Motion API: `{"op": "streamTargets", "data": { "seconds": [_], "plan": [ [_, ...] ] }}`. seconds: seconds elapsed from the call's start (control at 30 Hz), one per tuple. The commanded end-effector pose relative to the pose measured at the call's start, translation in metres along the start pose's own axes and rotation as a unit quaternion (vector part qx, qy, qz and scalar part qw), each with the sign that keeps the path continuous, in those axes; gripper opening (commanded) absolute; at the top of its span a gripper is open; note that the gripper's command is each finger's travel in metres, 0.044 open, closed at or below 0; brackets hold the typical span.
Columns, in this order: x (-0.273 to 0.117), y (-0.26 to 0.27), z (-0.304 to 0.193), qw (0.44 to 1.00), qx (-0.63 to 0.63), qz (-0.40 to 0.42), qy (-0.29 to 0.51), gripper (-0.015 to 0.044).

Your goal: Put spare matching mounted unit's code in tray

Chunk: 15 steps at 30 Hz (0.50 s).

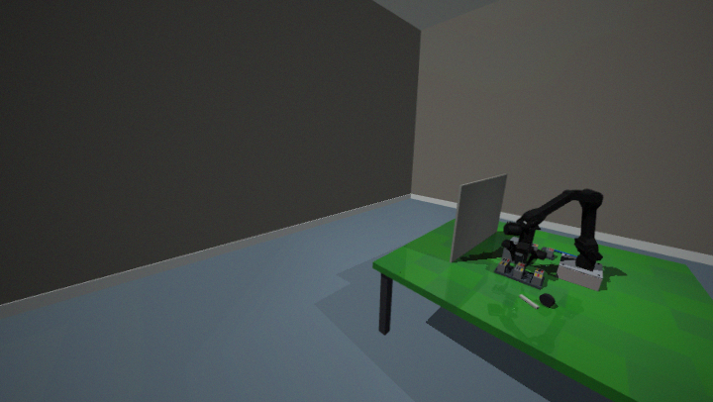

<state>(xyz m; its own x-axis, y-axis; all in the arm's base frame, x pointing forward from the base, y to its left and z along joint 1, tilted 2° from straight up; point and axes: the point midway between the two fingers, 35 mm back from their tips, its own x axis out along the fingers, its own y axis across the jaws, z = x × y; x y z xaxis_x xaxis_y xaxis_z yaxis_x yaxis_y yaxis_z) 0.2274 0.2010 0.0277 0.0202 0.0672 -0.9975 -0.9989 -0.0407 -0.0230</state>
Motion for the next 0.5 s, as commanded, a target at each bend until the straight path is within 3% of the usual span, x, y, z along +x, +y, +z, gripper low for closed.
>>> {"op": "streamTargets", "data": {
  "seconds": [0.0, 0.47],
  "plan": [
    [0.011, 0.004, -0.003, 1.000, 0.000, 0.008, 0.005, 0.0300],
    [0.034, 0.006, -0.005, 1.000, 0.000, 0.008, 0.005, 0.0300]
  ]
}}
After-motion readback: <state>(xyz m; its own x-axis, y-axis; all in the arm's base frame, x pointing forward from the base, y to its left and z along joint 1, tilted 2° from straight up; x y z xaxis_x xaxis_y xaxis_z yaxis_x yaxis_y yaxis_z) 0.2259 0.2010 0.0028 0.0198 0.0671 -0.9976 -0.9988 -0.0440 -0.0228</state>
